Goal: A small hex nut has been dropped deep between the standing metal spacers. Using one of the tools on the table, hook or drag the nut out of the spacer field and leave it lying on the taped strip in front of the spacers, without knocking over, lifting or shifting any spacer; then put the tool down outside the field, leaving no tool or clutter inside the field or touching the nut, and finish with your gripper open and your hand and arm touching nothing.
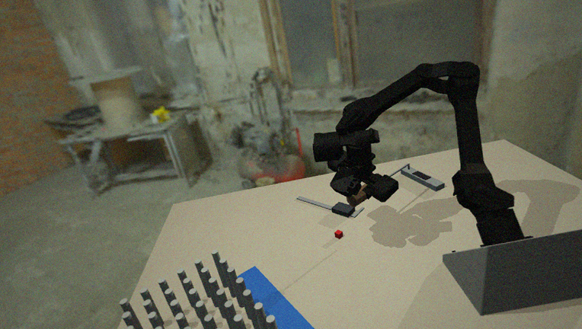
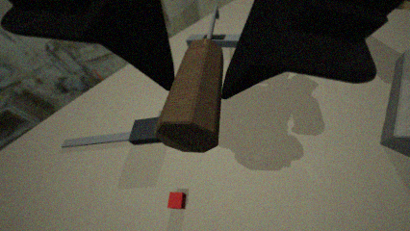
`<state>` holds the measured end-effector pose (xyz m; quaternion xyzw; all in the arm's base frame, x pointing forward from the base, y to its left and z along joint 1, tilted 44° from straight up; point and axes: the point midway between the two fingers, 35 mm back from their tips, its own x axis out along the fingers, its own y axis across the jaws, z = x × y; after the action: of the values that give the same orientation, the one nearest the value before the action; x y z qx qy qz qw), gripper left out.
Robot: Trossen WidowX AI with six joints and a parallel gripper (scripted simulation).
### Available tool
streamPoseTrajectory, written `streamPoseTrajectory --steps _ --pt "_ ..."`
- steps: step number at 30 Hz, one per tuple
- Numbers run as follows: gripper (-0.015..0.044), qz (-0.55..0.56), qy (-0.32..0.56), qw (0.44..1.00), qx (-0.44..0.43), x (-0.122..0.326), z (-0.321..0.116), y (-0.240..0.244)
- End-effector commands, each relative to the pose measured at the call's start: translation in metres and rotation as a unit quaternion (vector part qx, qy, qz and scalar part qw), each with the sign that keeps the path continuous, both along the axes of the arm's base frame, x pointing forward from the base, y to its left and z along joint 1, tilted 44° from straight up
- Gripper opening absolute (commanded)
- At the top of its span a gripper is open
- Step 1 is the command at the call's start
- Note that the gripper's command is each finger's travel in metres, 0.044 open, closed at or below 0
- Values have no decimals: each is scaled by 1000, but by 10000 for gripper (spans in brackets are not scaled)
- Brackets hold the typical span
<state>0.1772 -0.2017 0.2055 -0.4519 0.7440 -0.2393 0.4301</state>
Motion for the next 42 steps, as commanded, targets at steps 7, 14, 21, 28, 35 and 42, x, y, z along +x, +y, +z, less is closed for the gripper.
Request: streamPoseTrajectory --steps 7,14,21,28,35,42 --pt "0 0 4 1000 3 -1 -6 -4" --pt "0 0 3 1000 4 0 -9 -7" --pt "0 -1 3 1000 5 0 -12 -9" --pt "0 -1 2 1000 5 0 -15 -12" --pt "0 -1 2 1000 6 0 -18 -15" --pt "0 -1 2 1000 6 0 -21 -17"
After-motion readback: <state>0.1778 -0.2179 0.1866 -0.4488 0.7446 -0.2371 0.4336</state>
